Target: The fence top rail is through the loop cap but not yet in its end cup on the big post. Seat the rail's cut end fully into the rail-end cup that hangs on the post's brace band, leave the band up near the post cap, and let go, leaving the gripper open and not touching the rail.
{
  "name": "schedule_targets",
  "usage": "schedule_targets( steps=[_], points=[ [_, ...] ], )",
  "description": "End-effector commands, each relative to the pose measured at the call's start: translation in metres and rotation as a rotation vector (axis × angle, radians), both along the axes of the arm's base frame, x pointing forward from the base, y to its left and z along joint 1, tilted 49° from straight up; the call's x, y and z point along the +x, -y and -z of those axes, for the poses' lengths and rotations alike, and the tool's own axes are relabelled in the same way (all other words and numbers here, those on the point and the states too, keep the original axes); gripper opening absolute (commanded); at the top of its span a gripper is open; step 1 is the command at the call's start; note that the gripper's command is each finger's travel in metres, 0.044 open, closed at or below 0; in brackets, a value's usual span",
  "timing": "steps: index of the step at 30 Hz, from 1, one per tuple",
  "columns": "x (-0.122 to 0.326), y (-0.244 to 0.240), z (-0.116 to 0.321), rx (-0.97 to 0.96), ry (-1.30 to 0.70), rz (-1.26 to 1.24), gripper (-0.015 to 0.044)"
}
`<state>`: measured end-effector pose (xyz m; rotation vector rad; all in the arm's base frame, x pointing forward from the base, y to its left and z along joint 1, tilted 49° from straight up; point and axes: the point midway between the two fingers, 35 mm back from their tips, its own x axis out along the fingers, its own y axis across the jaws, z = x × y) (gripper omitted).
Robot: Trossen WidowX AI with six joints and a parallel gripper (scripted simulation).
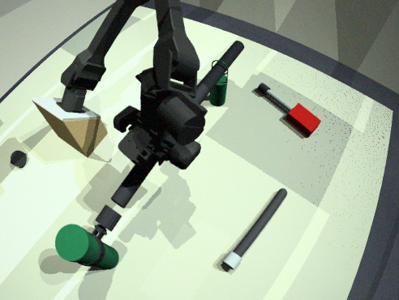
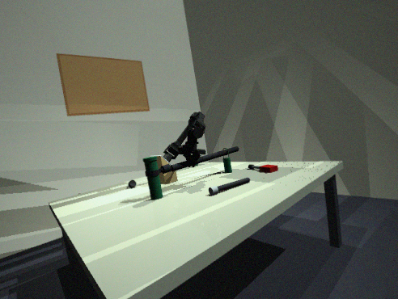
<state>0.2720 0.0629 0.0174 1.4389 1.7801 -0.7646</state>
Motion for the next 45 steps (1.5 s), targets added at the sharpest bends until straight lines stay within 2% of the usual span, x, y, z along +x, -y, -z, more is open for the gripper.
schedule_targets(
  steps=[1,23,45],
  points=[
    [0.004,0.004,-0.002,-0.003,0.011,0.003,0.0],
    [0.011,0.011,-0.004,-0.004,0.012,0.003,0.0],
    [0.008,0.02,0.014,0.007,0.0,-0.009,0.0]
  ],
)
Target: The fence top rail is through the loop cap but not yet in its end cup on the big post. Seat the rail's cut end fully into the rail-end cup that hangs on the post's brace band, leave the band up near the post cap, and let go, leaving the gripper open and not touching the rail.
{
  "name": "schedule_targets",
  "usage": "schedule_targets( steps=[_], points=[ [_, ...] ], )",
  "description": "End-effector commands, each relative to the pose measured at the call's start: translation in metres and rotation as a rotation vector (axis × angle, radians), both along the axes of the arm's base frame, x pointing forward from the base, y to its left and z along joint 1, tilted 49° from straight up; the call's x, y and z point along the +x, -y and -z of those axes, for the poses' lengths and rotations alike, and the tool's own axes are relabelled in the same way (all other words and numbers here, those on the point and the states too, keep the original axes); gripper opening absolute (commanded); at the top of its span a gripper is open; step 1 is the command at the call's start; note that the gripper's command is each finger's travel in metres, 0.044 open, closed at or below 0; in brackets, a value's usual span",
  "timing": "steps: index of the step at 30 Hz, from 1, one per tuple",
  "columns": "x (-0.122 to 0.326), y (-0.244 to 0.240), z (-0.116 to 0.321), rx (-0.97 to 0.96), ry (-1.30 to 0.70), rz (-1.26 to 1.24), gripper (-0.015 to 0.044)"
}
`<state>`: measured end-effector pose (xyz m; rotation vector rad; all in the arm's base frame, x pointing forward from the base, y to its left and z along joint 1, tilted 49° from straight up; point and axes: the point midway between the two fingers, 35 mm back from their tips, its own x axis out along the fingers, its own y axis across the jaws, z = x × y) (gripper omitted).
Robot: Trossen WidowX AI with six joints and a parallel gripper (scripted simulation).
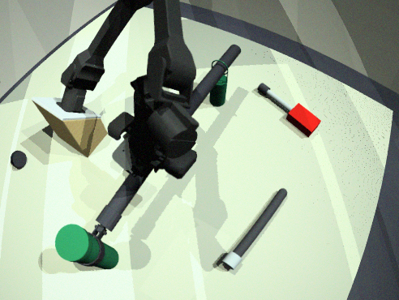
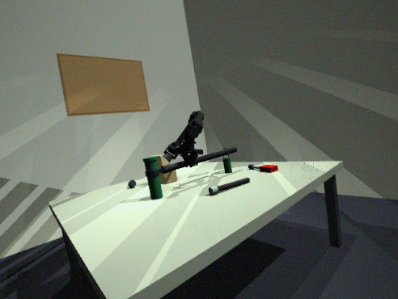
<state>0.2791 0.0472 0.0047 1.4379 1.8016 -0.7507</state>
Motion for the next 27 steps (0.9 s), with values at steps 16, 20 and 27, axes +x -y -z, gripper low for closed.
schedule_targets(
  steps=[16,20,27],
  points=[
    [0.0003,0.0002,-0.0003,-0.001,0.001,0.0,0.0],
    [0.0006,0.0003,-0.0006,-0.002,0.002,-0.001,0.0],
    [0.0011,0.0005,-0.0013,-0.004,0.003,-0.002,0.0]
  ],
)
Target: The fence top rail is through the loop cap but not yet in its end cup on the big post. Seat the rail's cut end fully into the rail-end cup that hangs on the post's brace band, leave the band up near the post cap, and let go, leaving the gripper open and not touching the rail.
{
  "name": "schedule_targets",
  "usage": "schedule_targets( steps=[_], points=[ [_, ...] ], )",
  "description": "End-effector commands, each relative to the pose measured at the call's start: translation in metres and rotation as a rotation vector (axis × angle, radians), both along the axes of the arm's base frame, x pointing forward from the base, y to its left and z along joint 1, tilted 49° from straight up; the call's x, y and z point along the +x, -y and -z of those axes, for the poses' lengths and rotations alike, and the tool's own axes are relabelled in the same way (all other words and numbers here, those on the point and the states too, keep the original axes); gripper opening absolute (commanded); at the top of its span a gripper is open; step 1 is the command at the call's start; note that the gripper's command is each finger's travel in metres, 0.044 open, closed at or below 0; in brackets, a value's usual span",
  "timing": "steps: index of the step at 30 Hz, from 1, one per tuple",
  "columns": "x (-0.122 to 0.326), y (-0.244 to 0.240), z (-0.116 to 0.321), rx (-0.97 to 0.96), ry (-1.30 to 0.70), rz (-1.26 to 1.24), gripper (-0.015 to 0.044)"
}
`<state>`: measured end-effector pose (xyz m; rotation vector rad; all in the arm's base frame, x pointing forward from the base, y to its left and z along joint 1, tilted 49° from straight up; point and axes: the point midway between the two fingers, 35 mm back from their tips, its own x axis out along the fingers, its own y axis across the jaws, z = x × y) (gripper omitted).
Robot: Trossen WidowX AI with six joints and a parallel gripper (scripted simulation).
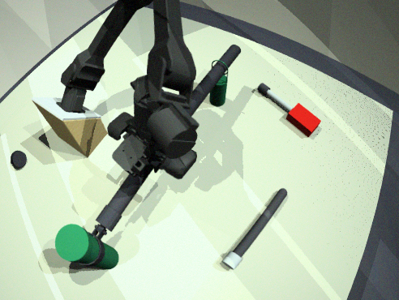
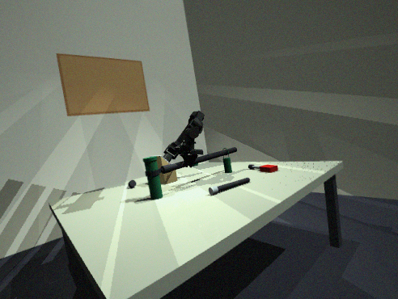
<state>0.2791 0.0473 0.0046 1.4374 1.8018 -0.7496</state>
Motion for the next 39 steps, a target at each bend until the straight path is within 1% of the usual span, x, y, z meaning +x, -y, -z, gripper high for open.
schedule_targets(
  steps=[1,39],
  points=[
    [0.0012,0.0006,-0.0015,-0.004,0.003,-0.001,0.0],
    [0.0027,0.0075,0.0062,-0.001,0.0,0.0,0.0]
  ],
)
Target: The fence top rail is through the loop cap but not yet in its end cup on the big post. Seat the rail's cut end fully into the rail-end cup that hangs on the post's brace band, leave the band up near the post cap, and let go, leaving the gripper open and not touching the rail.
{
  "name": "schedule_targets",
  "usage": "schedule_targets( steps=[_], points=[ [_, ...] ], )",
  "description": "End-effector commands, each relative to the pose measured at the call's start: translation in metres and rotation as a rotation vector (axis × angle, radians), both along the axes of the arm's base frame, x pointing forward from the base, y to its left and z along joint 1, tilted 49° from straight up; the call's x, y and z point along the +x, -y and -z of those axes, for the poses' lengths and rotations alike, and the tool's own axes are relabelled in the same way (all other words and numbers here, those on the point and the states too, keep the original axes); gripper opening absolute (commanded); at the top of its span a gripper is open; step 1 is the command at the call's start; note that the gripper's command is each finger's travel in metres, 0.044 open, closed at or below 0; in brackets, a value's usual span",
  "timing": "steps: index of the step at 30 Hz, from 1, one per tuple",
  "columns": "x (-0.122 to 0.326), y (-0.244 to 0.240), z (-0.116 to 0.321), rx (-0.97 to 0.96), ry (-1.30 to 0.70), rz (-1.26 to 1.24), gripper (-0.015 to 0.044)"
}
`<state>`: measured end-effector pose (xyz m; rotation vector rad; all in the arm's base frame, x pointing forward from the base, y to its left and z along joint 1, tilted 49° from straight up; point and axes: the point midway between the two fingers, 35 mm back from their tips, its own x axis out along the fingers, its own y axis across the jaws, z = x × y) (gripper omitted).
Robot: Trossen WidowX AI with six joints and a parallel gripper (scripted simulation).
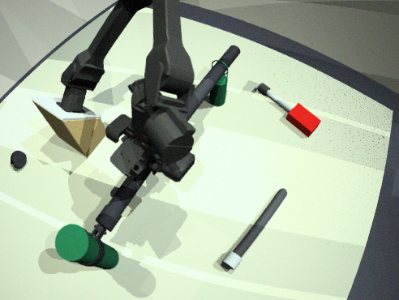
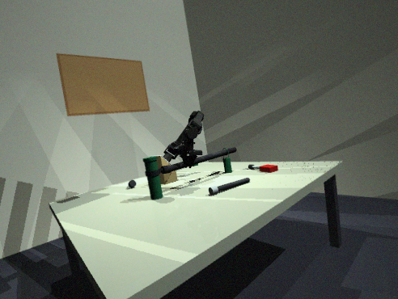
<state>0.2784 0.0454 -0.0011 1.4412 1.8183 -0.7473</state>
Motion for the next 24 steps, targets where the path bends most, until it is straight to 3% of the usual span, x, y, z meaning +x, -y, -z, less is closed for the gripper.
schedule_targets(
  steps=[1,24],
  points=[
    [0.0036,0.0059,0.0008,-0.013,0.01,0.002,0.0],
    [0.0077,0.0144,0.0069,-0.014,0.011,0.002,0.0]
  ],
)
